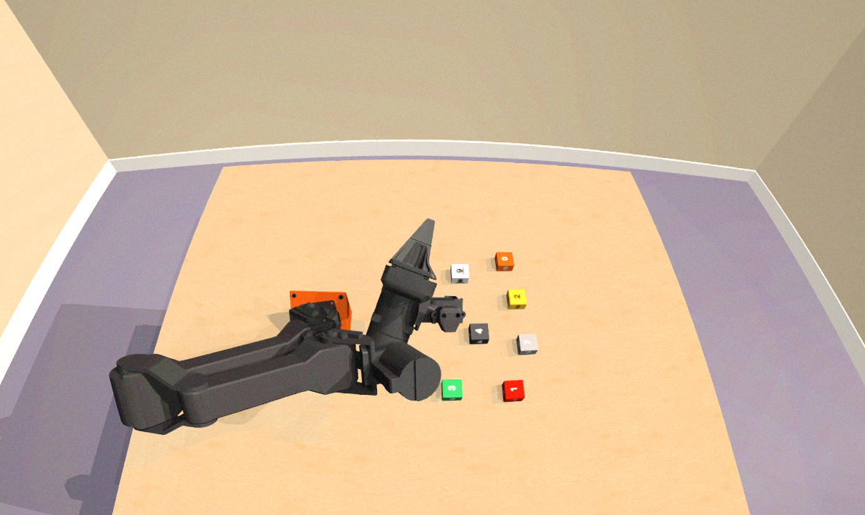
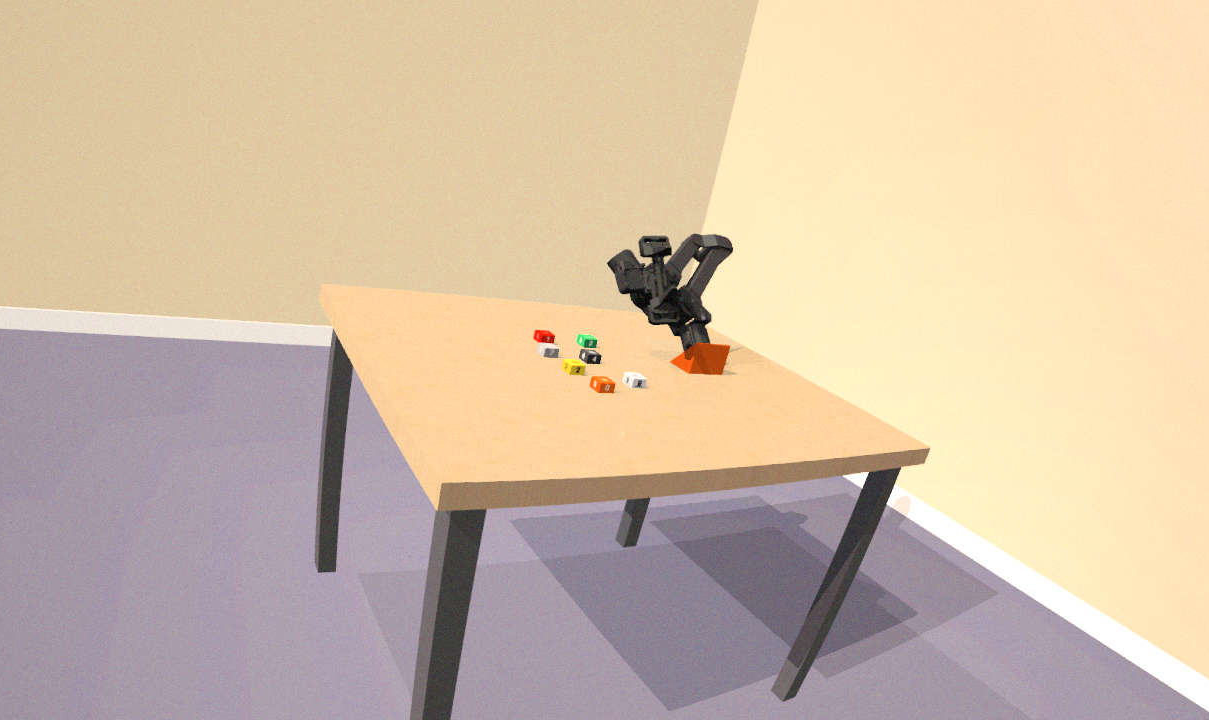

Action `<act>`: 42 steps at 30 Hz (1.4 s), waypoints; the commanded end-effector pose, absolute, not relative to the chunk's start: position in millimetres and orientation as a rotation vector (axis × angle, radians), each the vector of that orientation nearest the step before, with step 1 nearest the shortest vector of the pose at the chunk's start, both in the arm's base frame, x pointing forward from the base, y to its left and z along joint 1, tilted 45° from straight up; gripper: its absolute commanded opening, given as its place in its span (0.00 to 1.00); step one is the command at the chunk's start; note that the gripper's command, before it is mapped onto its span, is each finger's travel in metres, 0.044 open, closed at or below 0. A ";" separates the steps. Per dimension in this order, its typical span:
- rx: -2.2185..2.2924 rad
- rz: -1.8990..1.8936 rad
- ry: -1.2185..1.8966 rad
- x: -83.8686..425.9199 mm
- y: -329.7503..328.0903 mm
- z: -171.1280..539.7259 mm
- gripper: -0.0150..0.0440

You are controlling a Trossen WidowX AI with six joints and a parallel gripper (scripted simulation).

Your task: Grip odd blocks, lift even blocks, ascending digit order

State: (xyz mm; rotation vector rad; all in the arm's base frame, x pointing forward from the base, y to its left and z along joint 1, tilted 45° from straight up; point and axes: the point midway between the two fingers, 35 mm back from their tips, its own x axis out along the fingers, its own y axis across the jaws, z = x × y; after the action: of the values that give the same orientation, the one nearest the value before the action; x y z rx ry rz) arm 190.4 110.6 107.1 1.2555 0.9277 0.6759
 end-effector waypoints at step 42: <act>-0.418 -0.666 1.531 228.3 -28.9 169.5 0.93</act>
State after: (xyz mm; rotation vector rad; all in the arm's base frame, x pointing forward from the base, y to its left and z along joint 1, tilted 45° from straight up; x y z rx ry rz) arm 227.3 -27.5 167.5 -0.3772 1.5197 -0.6652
